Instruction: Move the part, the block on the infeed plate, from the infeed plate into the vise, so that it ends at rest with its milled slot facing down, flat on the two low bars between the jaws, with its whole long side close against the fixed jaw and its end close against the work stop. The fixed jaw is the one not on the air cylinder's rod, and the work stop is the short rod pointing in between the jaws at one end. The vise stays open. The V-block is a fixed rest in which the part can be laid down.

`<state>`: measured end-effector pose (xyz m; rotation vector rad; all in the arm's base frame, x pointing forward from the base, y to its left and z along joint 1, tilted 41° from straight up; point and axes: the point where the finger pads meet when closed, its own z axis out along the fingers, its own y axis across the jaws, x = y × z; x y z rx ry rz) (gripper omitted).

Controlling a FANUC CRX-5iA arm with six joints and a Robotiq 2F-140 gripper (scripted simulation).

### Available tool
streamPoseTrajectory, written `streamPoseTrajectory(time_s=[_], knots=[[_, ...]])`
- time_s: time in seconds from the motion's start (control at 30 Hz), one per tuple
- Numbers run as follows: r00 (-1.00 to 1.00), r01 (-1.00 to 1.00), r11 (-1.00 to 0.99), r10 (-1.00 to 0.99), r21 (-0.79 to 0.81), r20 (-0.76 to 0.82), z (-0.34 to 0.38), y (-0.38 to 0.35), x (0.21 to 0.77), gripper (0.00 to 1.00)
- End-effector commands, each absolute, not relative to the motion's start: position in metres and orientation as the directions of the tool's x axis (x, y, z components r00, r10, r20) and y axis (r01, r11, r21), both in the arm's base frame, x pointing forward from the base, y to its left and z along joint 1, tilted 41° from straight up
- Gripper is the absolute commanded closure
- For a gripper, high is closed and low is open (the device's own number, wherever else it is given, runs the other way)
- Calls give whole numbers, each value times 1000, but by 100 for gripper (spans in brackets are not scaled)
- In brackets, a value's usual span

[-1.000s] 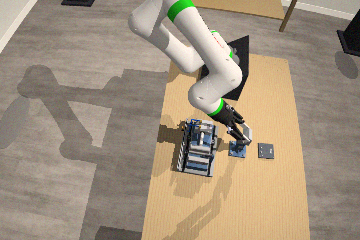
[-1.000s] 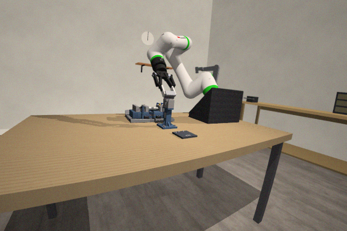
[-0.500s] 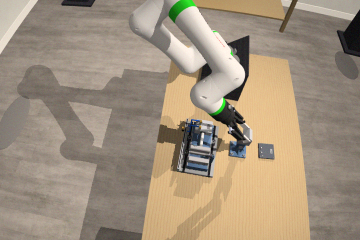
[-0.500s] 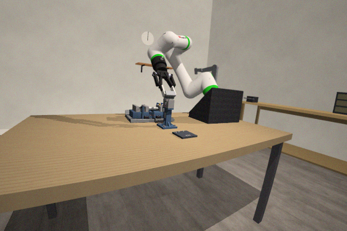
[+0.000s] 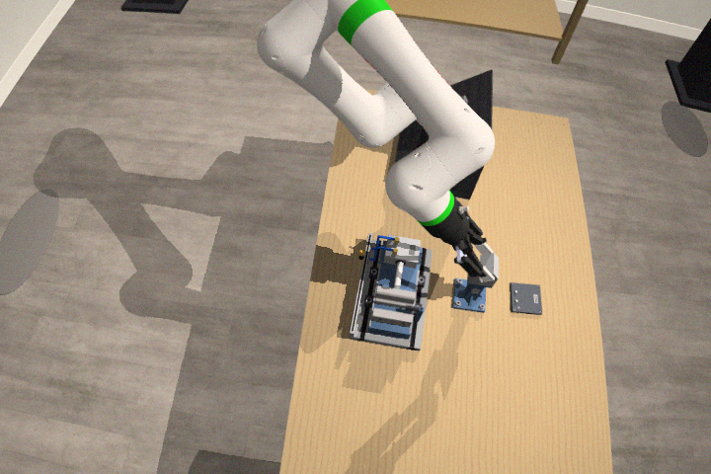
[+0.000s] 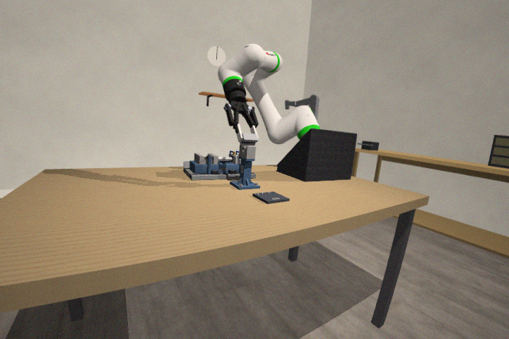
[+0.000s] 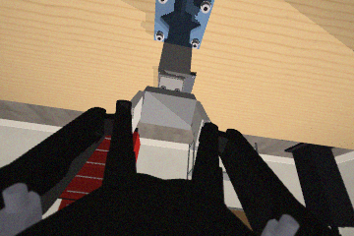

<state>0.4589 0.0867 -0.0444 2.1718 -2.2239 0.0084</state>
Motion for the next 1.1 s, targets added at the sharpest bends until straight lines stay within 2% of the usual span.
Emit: streamPoseTrajectory(time_s=[0.0,1.07], knots=[[-23,-1000,24,-998,19,52,-44,87,459,100],[-16,-1000,24,-931,19,365,-46,96,459,100]])
